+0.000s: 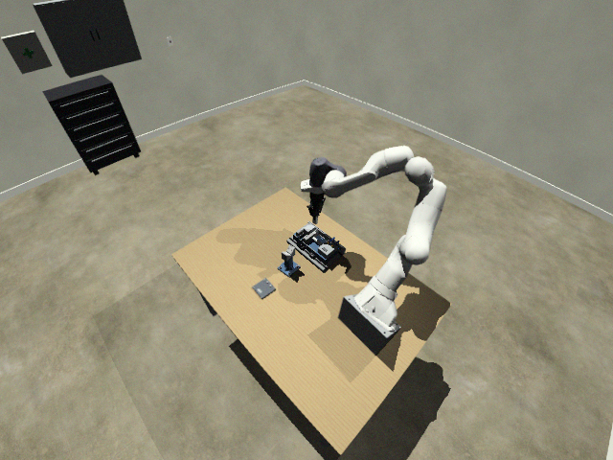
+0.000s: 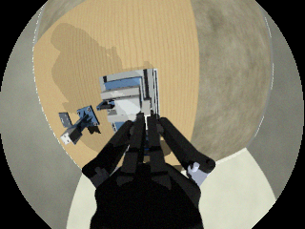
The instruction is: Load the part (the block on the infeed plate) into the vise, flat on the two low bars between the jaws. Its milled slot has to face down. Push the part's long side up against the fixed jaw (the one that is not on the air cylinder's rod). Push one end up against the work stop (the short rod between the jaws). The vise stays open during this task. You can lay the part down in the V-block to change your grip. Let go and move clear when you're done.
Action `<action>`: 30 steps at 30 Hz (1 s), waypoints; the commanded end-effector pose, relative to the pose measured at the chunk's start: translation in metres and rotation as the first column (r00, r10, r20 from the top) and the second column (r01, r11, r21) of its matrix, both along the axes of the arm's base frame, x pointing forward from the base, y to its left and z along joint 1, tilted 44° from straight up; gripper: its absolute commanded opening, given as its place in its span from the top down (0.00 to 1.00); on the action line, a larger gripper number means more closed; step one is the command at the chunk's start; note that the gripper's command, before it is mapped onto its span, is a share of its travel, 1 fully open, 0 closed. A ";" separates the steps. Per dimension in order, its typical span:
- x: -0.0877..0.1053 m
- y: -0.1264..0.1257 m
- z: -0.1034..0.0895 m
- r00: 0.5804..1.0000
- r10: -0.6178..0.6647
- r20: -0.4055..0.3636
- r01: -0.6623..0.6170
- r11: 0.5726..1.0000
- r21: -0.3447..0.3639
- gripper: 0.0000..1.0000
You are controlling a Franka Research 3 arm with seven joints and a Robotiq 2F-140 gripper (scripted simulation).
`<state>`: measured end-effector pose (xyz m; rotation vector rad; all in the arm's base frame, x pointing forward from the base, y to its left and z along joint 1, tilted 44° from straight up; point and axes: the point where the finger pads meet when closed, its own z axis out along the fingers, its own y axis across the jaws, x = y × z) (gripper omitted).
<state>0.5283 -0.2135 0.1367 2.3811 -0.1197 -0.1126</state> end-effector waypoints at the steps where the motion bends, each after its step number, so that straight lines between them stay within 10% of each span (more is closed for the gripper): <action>1: 0.000 -0.002 -0.001 1.000 -0.001 0.002 0.001 1.000 -0.002 1.00; 30: -0.001 -0.005 -0.005 1.000 -0.001 0.002 0.001 1.000 -0.002 1.00</action>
